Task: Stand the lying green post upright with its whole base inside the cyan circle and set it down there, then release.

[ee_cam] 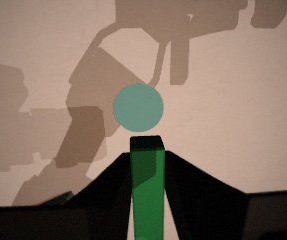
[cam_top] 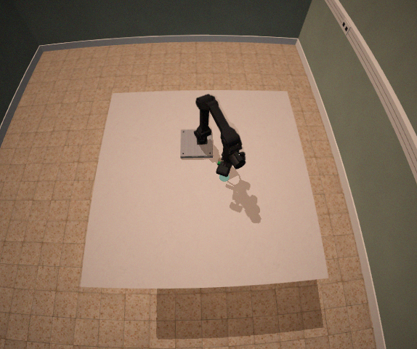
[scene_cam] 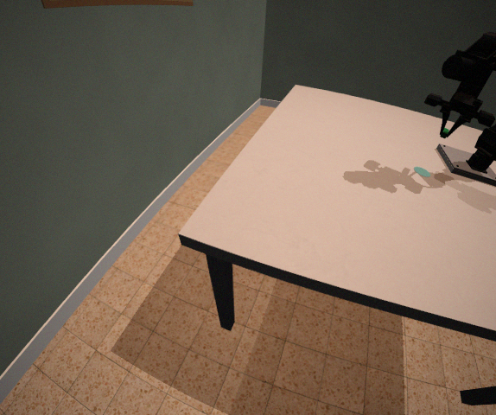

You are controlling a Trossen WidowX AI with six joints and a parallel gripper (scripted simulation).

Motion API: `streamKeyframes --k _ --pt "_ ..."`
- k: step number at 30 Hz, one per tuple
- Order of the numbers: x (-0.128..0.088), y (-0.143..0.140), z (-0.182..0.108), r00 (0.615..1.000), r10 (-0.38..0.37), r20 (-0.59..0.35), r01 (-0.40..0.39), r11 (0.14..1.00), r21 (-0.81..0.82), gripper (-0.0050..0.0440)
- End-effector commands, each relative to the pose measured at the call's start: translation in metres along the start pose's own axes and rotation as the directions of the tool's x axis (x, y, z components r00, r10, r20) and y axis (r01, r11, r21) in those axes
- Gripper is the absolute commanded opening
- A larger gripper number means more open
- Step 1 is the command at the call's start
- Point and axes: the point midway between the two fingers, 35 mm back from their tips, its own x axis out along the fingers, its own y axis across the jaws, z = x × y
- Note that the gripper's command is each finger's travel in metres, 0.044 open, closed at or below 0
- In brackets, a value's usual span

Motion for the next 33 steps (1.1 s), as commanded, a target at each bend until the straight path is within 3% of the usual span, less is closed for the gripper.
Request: streamKeyframes --k 1,33 --pt "-0.002 -0.001 0.001 0.999 -0.005 0.050 0.004 1.000 0.020 0.0022" --pt "0.013 -0.012 0.012 0.965 0.018 0.260 -0.046 0.994 0.102 0.0022"
